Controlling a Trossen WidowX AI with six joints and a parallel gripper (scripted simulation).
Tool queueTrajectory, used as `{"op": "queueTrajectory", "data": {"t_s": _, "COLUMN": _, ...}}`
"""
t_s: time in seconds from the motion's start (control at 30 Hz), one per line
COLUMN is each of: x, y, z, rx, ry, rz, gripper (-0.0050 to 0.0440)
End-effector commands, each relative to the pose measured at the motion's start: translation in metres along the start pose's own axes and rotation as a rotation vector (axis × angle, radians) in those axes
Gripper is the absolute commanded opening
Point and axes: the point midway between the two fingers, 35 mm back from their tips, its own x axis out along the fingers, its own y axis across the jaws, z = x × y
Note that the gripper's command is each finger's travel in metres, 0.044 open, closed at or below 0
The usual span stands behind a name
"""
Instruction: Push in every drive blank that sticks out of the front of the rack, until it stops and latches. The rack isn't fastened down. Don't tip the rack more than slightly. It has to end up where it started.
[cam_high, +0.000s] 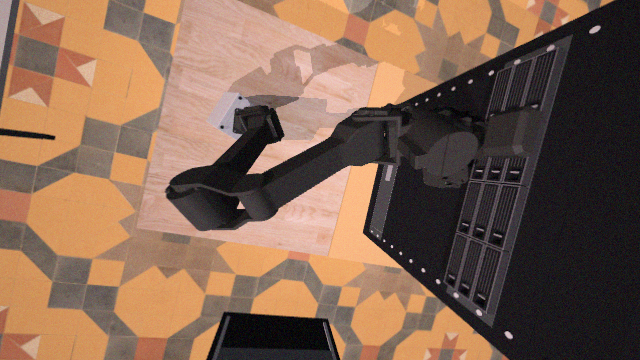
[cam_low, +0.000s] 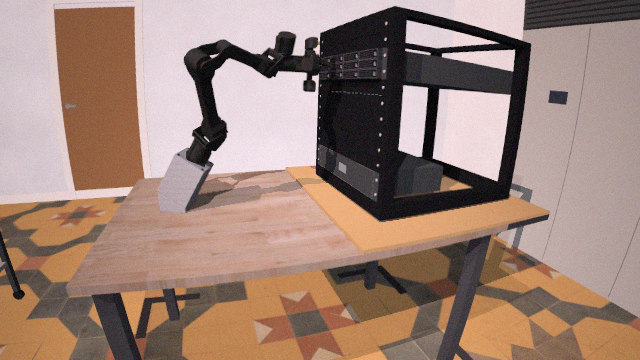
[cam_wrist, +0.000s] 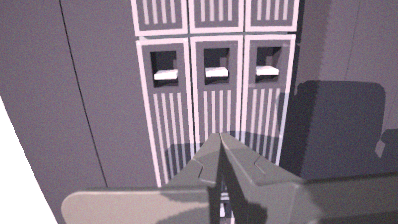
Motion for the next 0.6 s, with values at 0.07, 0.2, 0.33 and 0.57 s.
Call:
{"op": "queueTrajectory", "data": {"t_s": 0.07, "x": 0.0016, "y": 0.0102, "z": 0.0051, "rx": 0.016, "ry": -0.010, "rz": 0.020, "gripper": -0.0050}}
{"op": "queueTrajectory", "data": {"t_s": 0.2, "x": 0.0016, "y": 0.0102, "z": 0.0051, "rx": 0.016, "ry": -0.010, "rz": 0.020, "gripper": -0.0050}}
{"op": "queueTrajectory", "data": {"t_s": 0.33, "x": 0.0027, "y": 0.0104, "z": 0.0051, "rx": 0.016, "ry": -0.010, "rz": 0.020, "gripper": -0.0050}}
{"op": "queueTrajectory", "data": {"t_s": 0.57, "x": 0.0046, "y": 0.0107, "z": 0.0052, "rx": 0.016, "ry": -0.010, "rz": 0.020, "gripper": -0.0050}}
